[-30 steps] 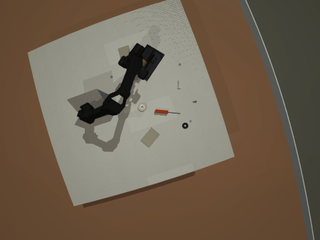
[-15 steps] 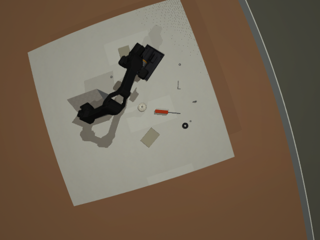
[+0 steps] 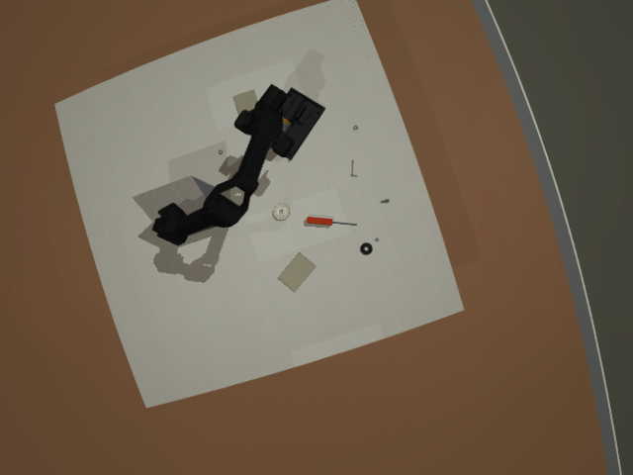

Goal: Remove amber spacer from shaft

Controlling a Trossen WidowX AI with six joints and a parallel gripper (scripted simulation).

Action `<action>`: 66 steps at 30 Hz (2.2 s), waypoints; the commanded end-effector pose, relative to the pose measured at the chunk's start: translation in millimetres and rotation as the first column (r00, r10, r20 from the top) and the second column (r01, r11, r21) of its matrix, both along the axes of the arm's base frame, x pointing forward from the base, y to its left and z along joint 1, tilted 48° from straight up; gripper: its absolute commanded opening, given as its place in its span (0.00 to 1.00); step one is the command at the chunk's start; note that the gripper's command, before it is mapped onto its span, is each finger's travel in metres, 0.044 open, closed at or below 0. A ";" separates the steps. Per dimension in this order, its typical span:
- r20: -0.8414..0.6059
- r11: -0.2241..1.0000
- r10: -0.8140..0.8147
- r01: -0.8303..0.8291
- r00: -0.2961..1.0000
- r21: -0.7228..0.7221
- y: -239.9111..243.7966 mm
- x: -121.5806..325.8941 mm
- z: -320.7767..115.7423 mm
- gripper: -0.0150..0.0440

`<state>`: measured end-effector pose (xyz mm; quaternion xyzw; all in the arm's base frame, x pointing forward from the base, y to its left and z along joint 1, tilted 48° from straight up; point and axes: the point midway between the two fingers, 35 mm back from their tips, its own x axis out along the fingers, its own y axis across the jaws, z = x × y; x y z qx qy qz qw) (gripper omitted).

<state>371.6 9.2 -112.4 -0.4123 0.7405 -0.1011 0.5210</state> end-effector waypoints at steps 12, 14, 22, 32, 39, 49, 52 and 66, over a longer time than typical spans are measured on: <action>-0.003 1.000 0.004 -0.004 1.000 -0.006 -11.1 -1.0 -9.1 1.00; -0.003 1.000 0.004 -0.004 1.000 -0.006 -13.6 -1.3 -11.3 1.00; -0.003 1.000 0.004 -0.004 1.000 -0.007 -23.6 -3.0 -20.0 1.00; -0.004 1.000 0.004 -0.004 1.000 -0.008 -32.8 -5.0 -27.9 1.00; -0.004 1.000 0.004 -0.004 1.000 -0.008 -32.8 -5.0 -27.9 1.00; -0.004 1.000 0.004 -0.004 1.000 -0.008 -32.8 -5.0 -27.9 1.00; -0.004 1.000 0.004 -0.004 1.000 -0.008 -32.8 -5.0 -27.9 1.00; -0.004 1.000 0.004 -0.004 1.000 -0.008 -32.8 -5.0 -27.9 1.00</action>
